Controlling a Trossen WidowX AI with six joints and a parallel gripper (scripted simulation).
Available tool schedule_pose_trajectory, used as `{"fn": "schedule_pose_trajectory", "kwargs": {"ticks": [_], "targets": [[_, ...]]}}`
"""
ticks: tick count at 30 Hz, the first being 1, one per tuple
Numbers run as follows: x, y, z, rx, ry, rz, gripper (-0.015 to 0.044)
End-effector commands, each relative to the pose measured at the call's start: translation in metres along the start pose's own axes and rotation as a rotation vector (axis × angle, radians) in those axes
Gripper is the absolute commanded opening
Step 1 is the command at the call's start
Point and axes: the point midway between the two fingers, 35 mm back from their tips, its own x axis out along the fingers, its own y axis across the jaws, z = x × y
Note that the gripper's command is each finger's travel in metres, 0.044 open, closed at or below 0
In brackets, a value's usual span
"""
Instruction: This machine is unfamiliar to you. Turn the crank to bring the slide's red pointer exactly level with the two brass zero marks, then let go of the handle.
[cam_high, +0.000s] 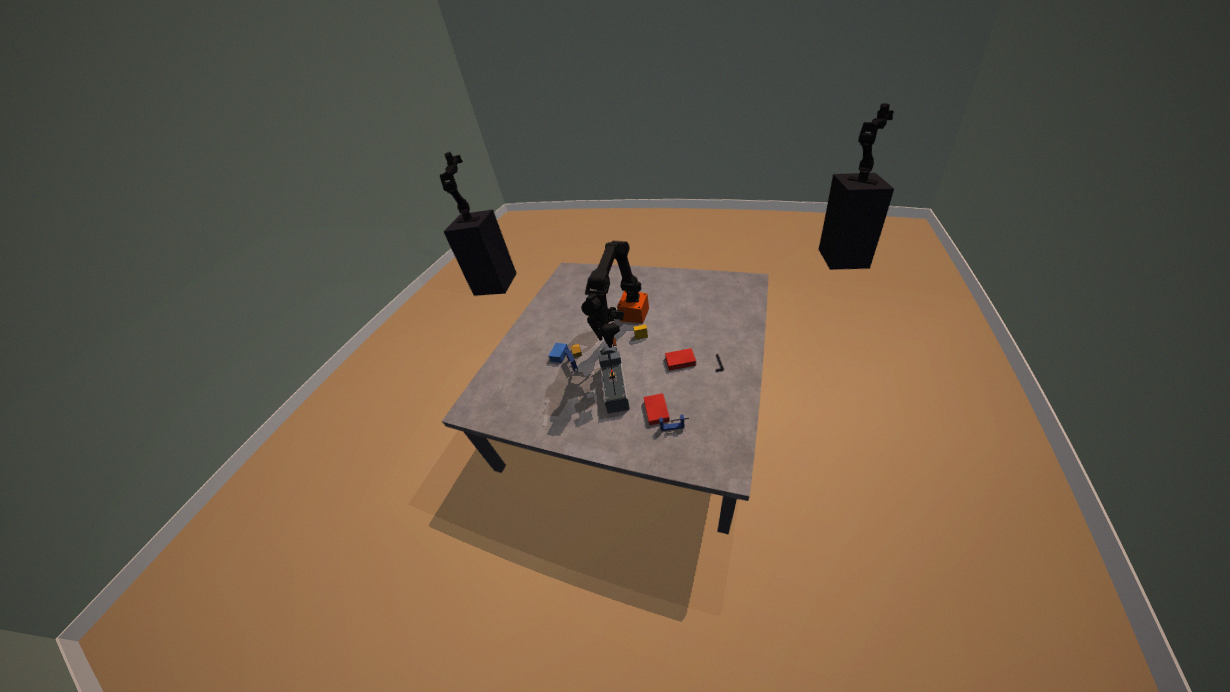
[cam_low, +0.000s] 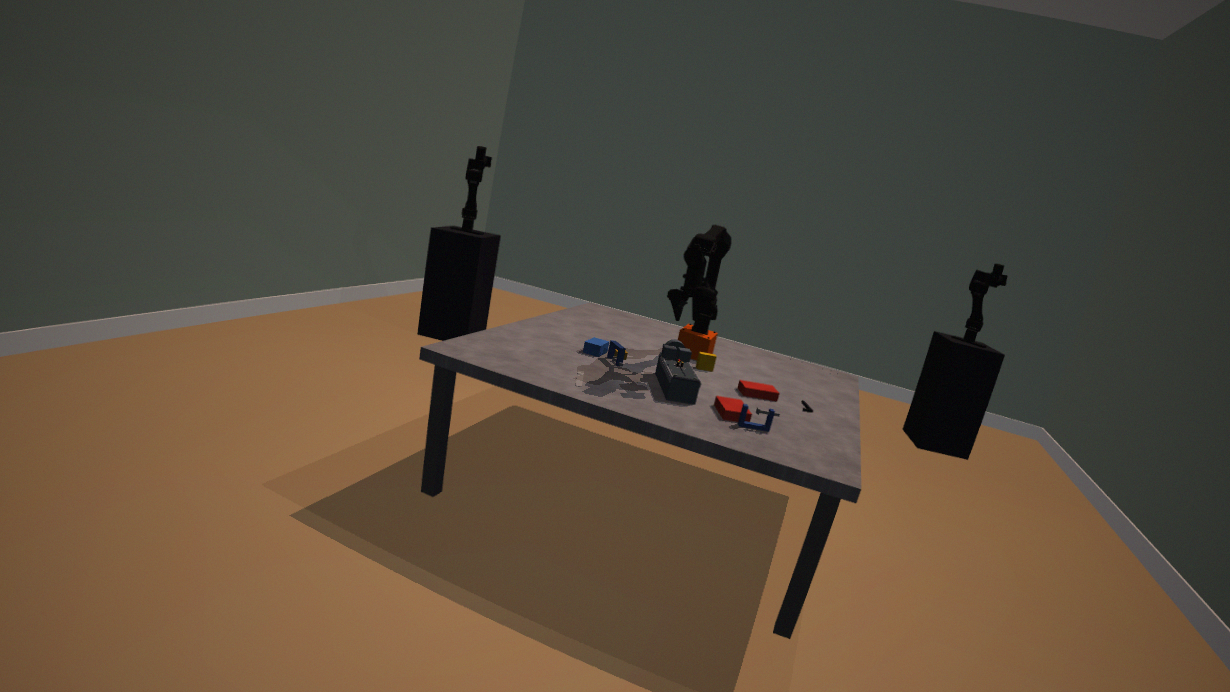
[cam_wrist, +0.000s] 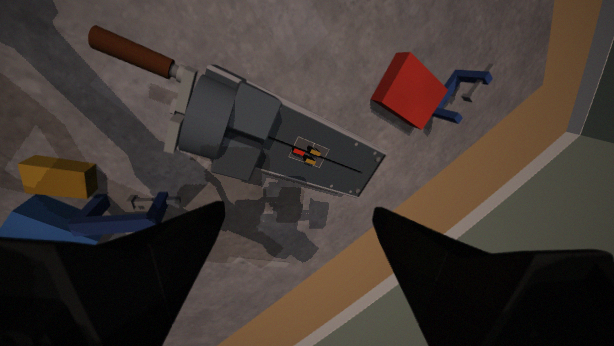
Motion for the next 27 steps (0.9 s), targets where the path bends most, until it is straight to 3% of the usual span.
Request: {"fn": "schedule_pose_trajectory", "kwargs": {"ticks": [1, 27], "targets": [[-0.005, 0.006, 0.003, 0.156, 0.003, -0.038, 0.0440], [-0.021, 0.068, 0.040, 1.360, -0.141, -0.297, 0.0440]]}}
